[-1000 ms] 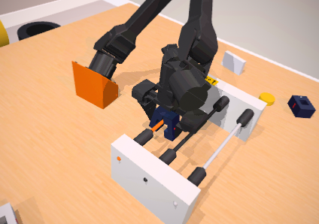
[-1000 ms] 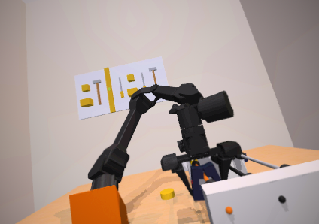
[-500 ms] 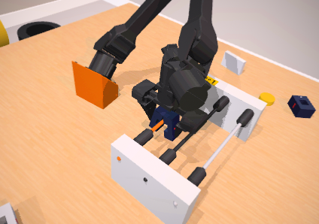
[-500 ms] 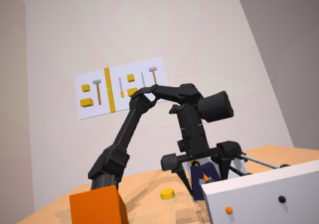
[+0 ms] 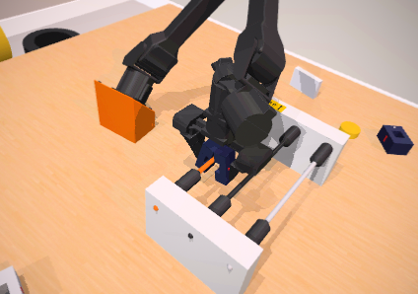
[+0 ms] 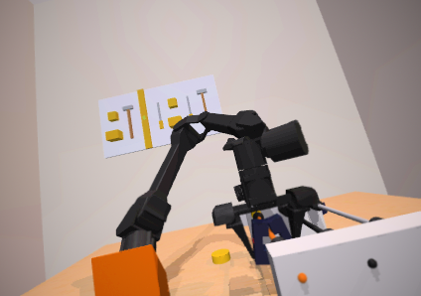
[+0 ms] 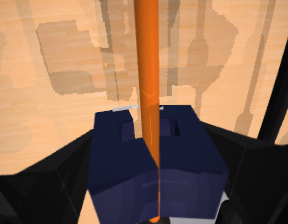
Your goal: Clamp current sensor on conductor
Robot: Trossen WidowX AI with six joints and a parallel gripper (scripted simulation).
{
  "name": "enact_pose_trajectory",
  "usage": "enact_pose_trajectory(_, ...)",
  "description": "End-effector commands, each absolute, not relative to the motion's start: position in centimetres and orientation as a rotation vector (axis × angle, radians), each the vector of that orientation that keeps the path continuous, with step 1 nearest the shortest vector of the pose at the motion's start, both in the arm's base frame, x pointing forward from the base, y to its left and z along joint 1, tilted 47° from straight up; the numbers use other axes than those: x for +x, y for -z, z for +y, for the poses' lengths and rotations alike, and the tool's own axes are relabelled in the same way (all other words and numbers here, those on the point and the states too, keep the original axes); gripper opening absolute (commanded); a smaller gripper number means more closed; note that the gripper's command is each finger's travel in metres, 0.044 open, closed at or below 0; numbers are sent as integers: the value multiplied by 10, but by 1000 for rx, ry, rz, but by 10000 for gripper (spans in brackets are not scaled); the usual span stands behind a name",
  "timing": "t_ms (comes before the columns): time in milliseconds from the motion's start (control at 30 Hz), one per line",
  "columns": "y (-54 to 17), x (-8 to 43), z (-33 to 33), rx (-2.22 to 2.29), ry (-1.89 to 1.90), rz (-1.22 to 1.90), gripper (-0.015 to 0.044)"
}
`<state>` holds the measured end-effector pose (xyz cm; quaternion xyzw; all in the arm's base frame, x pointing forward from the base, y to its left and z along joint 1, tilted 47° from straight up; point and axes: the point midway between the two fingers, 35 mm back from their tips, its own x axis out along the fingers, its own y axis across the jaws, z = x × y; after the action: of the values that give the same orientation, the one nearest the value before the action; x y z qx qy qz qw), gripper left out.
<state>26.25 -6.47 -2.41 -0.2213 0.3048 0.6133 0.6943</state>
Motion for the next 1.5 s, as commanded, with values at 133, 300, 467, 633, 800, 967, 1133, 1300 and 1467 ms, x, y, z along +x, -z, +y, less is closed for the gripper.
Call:
enact_pose_trajectory(133,24,262,-65,-495,-1370,680,0)
enact_pose_trajectory(300,24,262,-65,-495,-1370,680,0)
enact_pose_trajectory(467,24,262,-65,-495,-1370,680,0)
enact_pose_trajectory(633,24,262,-65,-495,-1370,680,0)
enact_pose_trajectory(800,24,262,-65,-495,-1370,680,0)
enact_pose_trajectory(967,24,262,-65,-495,-1370,680,0)
enact_pose_trajectory(1133,24,262,-65,-494,-1369,681,0)
enact_pose_trajectory(1300,21,262,-68,-491,-1373,682,0)
enact_pose_trajectory(1467,15,262,-74,-487,-1380,684,0)
